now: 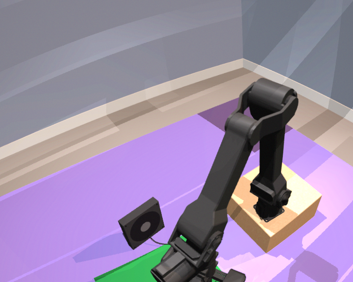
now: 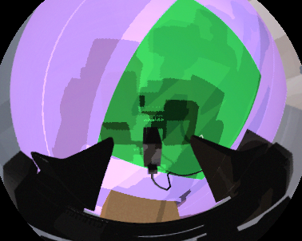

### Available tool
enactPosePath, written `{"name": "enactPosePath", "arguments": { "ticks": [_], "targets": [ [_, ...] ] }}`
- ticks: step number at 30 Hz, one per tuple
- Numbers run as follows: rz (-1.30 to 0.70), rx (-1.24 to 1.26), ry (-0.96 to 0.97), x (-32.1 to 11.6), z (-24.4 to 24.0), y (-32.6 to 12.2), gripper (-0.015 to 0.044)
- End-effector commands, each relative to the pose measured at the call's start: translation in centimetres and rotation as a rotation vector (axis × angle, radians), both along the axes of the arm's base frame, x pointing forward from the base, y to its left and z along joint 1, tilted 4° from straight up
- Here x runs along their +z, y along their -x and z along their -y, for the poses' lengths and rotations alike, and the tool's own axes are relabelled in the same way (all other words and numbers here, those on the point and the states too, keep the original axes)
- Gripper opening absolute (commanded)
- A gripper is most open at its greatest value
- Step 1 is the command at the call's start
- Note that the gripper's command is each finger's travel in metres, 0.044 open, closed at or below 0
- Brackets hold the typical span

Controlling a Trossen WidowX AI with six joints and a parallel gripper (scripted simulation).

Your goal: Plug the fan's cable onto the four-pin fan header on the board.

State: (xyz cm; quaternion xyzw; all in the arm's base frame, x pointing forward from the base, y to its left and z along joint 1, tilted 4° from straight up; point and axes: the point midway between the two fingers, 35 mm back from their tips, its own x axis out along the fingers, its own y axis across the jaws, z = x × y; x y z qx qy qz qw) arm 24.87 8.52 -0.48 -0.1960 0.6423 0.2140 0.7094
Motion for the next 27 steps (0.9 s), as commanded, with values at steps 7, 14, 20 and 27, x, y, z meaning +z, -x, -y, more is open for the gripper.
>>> {"name": "enactPosePath", "arguments": {
  "ticks": [7, 14, 20, 27],
  "targets": [
    [-0.007, -0.004, -0.003, -1.41, -0.06, 0.17, 0.044],
    [-0.003, 0.0, 0.001, -1.15, -0.01, 0.06, 0.0282],
    [-0.003, 0.0, 0.001, -1.15, -0.01, 0.06, 0.0125],
    [-0.003, 0.0, 0.001, -1.15, -0.01, 0.06, 0.0]
  ]
}}
